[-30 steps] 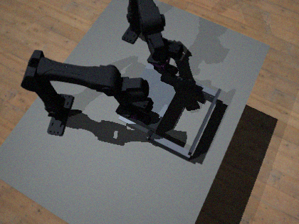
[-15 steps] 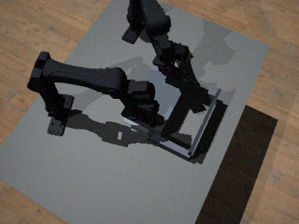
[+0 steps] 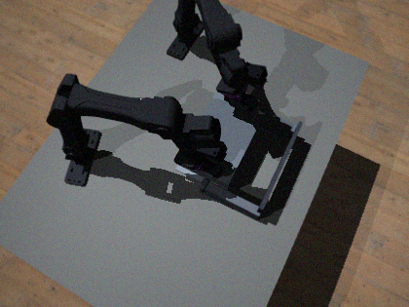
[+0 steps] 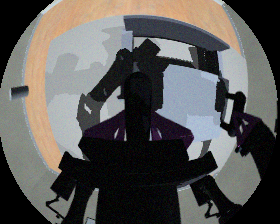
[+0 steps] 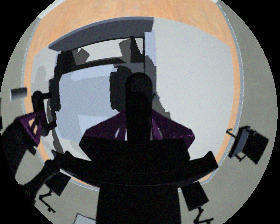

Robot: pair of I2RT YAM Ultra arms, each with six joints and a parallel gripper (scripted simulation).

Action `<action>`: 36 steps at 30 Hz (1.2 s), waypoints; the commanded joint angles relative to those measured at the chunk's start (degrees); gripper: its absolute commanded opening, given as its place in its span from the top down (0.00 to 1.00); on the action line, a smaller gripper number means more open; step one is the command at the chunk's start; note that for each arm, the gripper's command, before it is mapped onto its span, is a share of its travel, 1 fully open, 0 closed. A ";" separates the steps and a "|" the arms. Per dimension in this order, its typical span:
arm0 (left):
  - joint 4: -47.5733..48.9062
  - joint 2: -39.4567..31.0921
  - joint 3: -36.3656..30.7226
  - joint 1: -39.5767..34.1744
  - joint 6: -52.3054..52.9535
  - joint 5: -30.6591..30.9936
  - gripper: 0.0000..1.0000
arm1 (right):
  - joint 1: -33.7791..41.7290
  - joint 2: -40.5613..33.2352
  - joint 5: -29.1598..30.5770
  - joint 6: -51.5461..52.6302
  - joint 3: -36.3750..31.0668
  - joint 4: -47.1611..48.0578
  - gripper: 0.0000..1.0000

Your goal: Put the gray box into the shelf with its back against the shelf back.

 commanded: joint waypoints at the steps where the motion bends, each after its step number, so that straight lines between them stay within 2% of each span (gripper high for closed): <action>1: 2.12 0.21 4.27 1.60 1.01 -2.85 0.85 | -1.14 0.06 1.60 -1.35 5.21 1.89 0.85; 13: 1.52 3.34 9.45 3.75 3.35 -2.24 0.85 | -2.10 4.48 1.11 -2.37 11.84 0.47 0.85; 16: 1.68 2.49 9.42 3.73 2.90 -2.31 0.85 | -2.09 3.72 1.20 -2.17 11.82 0.77 0.85; 18: 1.16 5.02 10.82 4.33 3.73 -1.92 0.85 | -2.47 6.16 0.99 -2.54 13.56 -0.14 0.85; 30: -0.23 8.40 17.24 6.27 5.77 -1.27 0.85 | -3.25 11.02 0.53 -3.52 21.77 -3.06 0.85; 33: 0.08 7.67 17.20 6.25 5.22 -1.39 0.85 | -3.20 10.29 0.64 -3.32 21.72 -1.99 0.85; 36: -0.85 10.49 19.46 6.95 6.32 -0.95 0.85 | -3.61 13.32 0.41 -3.78 24.58 -3.58 0.85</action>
